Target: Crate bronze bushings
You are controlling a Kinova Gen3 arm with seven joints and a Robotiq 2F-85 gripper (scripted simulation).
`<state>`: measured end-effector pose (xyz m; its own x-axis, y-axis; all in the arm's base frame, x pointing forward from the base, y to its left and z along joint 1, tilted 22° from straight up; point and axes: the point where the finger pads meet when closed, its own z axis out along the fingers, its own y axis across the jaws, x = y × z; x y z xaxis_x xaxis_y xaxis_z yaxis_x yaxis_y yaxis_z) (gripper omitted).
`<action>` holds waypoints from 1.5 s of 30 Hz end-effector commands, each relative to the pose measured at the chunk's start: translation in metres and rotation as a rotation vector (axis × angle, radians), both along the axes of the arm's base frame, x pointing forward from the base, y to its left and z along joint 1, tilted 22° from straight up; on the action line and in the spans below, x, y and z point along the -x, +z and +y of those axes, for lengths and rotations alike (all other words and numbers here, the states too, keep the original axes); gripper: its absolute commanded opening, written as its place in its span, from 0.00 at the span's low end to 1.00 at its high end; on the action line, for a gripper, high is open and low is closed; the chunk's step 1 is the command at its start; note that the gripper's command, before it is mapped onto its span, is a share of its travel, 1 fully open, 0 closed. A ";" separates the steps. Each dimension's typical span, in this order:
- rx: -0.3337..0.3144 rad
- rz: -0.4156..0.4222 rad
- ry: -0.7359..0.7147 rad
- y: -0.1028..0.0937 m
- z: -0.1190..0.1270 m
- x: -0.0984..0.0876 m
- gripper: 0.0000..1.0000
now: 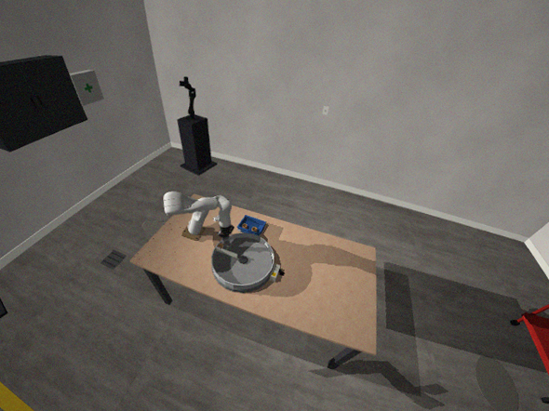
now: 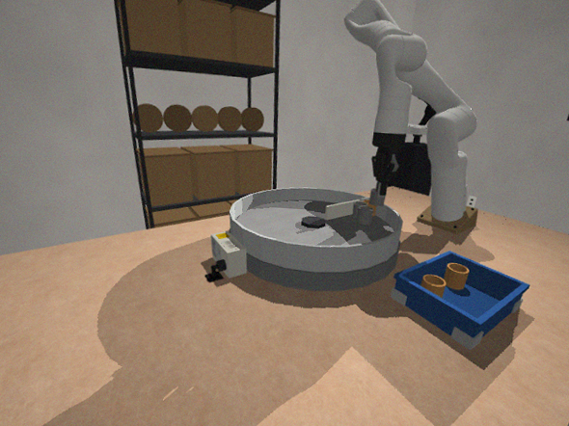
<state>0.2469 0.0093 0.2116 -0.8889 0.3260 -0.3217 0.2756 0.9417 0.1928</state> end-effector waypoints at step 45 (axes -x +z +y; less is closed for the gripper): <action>-0.002 -0.001 -0.002 0.056 -0.012 -0.040 0.00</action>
<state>0.2825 -0.0213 0.2649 -0.8694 0.3605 -0.3380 0.3232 0.9322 0.1630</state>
